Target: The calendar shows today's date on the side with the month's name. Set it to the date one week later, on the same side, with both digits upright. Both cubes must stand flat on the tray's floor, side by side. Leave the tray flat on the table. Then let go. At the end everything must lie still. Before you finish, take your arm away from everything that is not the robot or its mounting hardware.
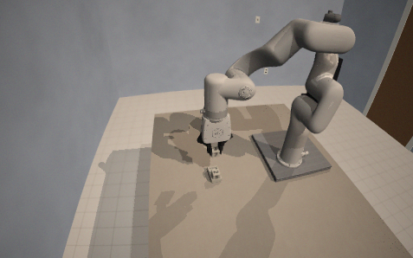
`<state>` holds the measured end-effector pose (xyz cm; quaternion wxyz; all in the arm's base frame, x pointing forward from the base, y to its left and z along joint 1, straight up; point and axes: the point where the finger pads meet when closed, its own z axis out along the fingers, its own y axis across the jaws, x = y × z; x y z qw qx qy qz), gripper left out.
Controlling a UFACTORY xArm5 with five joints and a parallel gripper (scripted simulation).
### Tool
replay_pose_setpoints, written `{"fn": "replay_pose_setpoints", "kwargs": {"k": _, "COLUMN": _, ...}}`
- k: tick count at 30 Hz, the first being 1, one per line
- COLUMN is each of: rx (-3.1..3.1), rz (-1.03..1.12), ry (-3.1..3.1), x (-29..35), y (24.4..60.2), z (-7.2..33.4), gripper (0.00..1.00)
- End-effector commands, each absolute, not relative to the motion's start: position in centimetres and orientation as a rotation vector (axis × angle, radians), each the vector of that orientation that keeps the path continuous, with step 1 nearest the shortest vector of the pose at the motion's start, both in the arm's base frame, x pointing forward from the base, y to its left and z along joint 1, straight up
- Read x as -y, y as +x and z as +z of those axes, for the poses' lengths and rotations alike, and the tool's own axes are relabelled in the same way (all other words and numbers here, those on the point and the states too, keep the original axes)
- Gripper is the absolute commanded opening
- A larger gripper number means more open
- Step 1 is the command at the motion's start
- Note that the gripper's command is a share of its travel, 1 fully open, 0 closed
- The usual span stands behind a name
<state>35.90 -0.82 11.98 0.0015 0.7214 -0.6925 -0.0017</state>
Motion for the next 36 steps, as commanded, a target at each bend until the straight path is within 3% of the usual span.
{"fn": "replay_pose_setpoints", "kwargs": {"k": 1, "rx": 2.173, "rz": -0.001, "ry": 2.268, "x": 1.0, "y": 36.0, "z": 12.1, "gripper": 0.27}}
{"fn": "replay_pose_setpoints", "kwargs": {"k": 19, "rx": 2.173, "rz": -0.001, "ry": 2.268, "x": 1.0, "y": 36.0, "z": 10.4, "gripper": 0.27}}
{"fn": "replay_pose_setpoints", "kwargs": {"k": 36, "rx": 2.173, "rz": -0.001, "ry": 2.268, "x": 1.1, "y": 36.0, "z": 6.1, "gripper": 0.27}}
